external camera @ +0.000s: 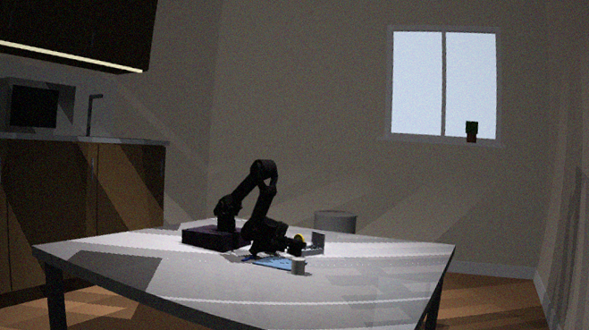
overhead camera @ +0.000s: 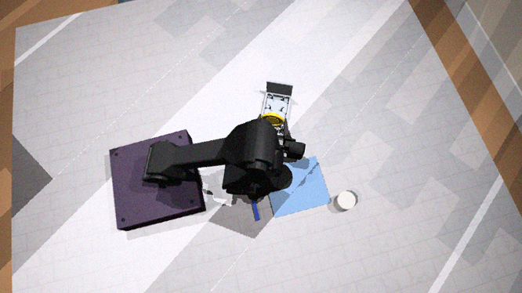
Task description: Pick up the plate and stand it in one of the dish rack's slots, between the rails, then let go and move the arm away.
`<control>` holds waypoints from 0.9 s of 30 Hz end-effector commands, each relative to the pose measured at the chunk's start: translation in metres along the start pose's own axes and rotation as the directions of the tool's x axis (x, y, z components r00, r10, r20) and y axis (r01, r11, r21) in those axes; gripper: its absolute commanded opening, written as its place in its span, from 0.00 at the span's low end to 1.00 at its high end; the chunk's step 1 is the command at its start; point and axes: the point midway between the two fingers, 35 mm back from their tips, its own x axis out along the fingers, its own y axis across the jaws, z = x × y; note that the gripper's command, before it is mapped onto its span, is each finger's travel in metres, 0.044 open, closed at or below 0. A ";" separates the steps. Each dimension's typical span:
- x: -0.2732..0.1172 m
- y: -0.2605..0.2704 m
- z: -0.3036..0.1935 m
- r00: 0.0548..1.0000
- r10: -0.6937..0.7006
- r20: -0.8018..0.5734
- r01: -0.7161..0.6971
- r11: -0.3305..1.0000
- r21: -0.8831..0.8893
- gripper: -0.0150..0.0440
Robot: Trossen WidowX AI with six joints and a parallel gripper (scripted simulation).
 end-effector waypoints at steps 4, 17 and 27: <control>0.000 0.000 0.002 1.000 0.000 0.000 0.000 1.000 -0.002 0.25; 0.000 -0.001 0.002 1.000 0.000 0.000 0.000 1.000 -0.007 0.57; 0.000 -0.001 0.002 1.000 0.000 0.000 0.000 1.000 -0.007 0.93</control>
